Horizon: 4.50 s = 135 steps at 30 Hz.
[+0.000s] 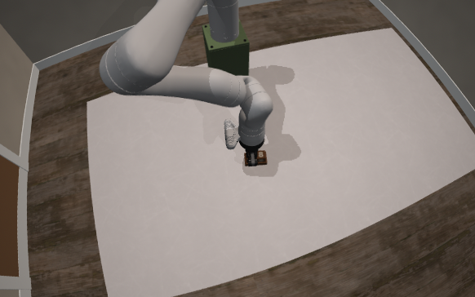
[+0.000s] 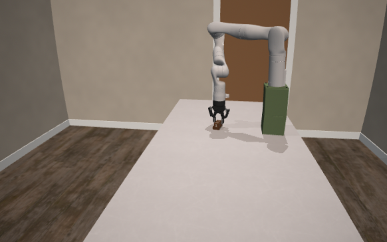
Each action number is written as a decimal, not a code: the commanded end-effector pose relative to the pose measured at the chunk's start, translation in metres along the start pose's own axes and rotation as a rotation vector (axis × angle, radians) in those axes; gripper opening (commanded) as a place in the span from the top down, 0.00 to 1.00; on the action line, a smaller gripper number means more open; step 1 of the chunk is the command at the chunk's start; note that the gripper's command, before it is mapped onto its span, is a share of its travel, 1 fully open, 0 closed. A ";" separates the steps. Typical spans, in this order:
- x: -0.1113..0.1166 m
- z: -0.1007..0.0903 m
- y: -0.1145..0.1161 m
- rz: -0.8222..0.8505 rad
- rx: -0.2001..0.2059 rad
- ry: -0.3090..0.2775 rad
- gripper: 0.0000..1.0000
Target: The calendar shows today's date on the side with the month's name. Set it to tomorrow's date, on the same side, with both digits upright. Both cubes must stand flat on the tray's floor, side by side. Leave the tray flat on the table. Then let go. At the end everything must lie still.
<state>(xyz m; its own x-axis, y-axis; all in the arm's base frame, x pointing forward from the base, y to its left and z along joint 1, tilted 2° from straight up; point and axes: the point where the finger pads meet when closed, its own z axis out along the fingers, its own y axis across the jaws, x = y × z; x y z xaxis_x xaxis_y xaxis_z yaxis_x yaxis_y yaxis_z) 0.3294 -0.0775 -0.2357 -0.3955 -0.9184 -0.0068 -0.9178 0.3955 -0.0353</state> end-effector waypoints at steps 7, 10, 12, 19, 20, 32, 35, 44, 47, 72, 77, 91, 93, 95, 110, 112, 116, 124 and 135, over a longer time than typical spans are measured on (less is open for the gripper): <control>0.000 0.000 -0.001 0.000 0.001 0.000 0.74; 0.000 0.000 -0.001 0.000 0.001 0.000 0.74; 0.000 0.000 -0.001 0.000 0.001 0.000 0.74; 0.000 0.000 -0.001 0.000 0.001 0.000 0.74; 0.000 0.000 -0.001 0.000 0.001 0.000 0.74; 0.000 0.000 -0.001 0.000 0.001 0.000 0.74; 0.000 0.000 -0.001 0.000 0.001 0.000 0.74; 0.000 -0.008 -0.001 0.000 0.001 0.000 0.74; 0.000 -0.012 -0.001 0.000 0.001 0.000 0.74; 0.000 -0.100 0.000 0.000 0.001 0.000 0.74; -0.001 -0.100 -0.001 0.003 0.001 0.000 0.74; -0.022 -0.098 -0.003 0.120 0.006 -0.001 0.74; -0.030 -0.097 -0.003 0.160 0.007 -0.001 0.74; -0.039 -0.097 -0.004 0.206 0.008 -0.002 0.74; -0.106 -0.093 0.003 0.577 0.009 -0.006 0.74; -0.116 -0.092 0.006 0.634 0.008 -0.006 0.74; -0.126 -0.092 0.008 0.687 0.007 -0.005 0.74; -0.154 -0.091 0.018 0.854 0.002 -0.003 0.74; -0.165 -0.091 0.023 0.925 0.000 0.000 0.74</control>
<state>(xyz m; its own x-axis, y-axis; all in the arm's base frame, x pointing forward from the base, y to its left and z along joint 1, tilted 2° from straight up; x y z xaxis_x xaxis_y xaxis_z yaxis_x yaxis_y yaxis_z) 0.3704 0.0819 -0.1441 -0.9713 -0.2358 -0.0325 -0.2353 0.9718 -0.0166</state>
